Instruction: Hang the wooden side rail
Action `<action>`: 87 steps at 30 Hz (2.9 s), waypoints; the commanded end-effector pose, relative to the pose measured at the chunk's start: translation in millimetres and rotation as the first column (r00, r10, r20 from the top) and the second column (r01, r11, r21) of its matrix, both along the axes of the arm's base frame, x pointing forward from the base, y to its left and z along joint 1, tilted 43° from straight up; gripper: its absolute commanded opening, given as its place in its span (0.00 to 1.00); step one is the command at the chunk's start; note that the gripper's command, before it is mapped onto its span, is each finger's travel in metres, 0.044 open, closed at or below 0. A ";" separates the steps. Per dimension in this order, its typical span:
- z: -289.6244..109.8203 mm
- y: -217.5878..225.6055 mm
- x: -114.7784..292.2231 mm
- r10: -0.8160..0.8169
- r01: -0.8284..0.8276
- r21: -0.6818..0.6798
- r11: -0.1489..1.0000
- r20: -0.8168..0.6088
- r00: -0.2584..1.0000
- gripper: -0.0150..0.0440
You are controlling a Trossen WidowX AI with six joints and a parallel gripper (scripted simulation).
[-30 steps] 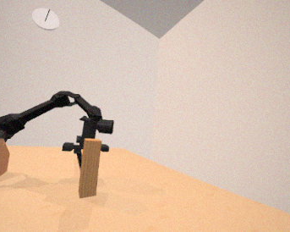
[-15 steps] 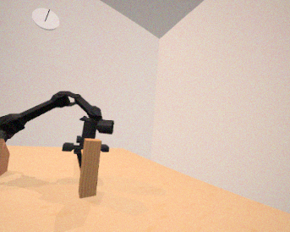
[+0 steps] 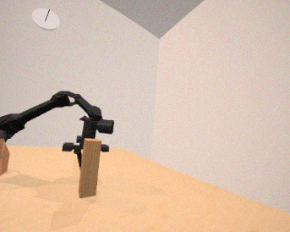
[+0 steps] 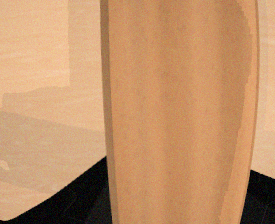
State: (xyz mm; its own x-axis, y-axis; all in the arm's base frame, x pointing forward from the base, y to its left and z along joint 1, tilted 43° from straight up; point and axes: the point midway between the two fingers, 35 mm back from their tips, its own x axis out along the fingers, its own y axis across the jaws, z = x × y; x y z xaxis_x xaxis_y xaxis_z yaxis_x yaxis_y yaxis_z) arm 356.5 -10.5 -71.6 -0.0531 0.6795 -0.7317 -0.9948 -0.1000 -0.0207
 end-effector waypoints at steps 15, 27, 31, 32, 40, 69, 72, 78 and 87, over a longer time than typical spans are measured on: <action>-1.0 -6.4 1.6 -0.009 0.009 -0.004 1.000 0.004 1.000 0.25; -2.0 -7.5 0.8 -0.009 0.009 -0.004 1.000 0.004 1.000 0.25; -2.6 -7.4 1.3 -0.009 0.009 -0.004 1.000 0.004 1.000 0.25; -2.7 -7.5 1.4 -0.009 0.009 -0.004 1.000 0.004 1.000 0.25; -2.8 -8.3 2.1 -0.009 0.009 -0.004 1.000 0.004 1.000 0.25; -5.2 -9.6 2.0 -0.009 0.009 -0.004 1.000 0.005 1.000 0.25; -5.6 -9.3 2.0 -0.009 0.009 -0.004 1.000 0.005 1.000 0.25; -6.3 -8.6 2.0 -0.009 0.009 -0.004 1.000 0.005 1.000 0.25; -7.4 -7.6 1.9 -0.009 0.009 -0.004 1.000 0.005 1.000 0.25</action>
